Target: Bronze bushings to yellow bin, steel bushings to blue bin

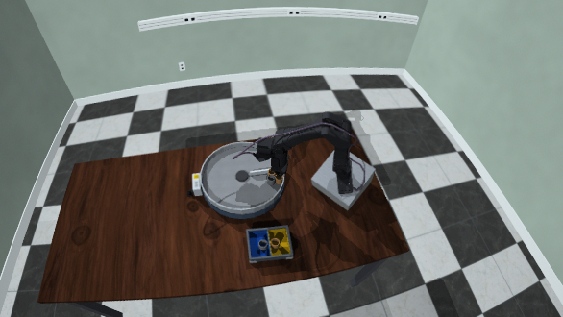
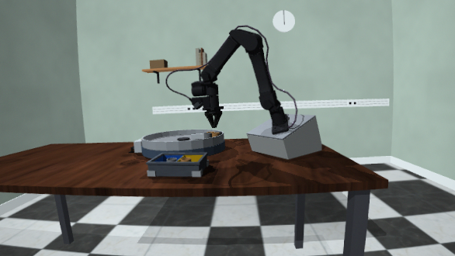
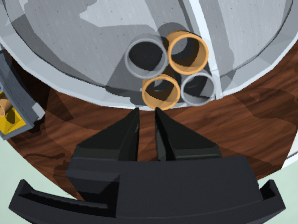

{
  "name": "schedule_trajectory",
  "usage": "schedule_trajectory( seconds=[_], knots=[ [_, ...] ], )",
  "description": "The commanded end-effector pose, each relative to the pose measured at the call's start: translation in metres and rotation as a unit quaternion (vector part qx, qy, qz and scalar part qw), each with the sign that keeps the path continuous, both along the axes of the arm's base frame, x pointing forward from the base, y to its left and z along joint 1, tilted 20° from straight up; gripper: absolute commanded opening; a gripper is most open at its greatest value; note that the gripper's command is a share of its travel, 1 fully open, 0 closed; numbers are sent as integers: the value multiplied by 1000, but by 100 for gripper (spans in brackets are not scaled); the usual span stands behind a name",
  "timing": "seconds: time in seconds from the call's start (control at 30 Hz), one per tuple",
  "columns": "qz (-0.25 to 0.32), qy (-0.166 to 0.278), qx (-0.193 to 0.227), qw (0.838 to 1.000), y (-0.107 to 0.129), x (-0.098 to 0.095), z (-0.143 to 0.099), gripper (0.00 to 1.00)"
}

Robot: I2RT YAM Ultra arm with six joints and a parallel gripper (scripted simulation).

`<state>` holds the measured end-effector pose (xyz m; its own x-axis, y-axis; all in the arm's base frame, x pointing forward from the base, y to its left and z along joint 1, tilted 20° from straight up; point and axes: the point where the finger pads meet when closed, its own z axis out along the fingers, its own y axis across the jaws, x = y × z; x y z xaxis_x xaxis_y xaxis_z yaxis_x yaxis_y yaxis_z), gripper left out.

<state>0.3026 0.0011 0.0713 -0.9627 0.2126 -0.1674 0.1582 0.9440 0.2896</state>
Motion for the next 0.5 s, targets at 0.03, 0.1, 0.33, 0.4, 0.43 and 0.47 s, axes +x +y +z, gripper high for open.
schedule_trajectory(
  seconds=[0.03,0.1,0.33,0.4,0.43,0.47],
  knots=[
    [-2,-26,-2,1000,-4,9,10,14],
    [-2,-26,-2,1000,-4,9,10,14],
    [-2,-26,-2,1000,-4,9,10,14],
    [-2,-26,-2,1000,-4,9,10,14],
    [-2,-26,-2,1000,-4,10,11,14],
    [-2,-28,-3,1000,-5,13,11,14]
  ],
)
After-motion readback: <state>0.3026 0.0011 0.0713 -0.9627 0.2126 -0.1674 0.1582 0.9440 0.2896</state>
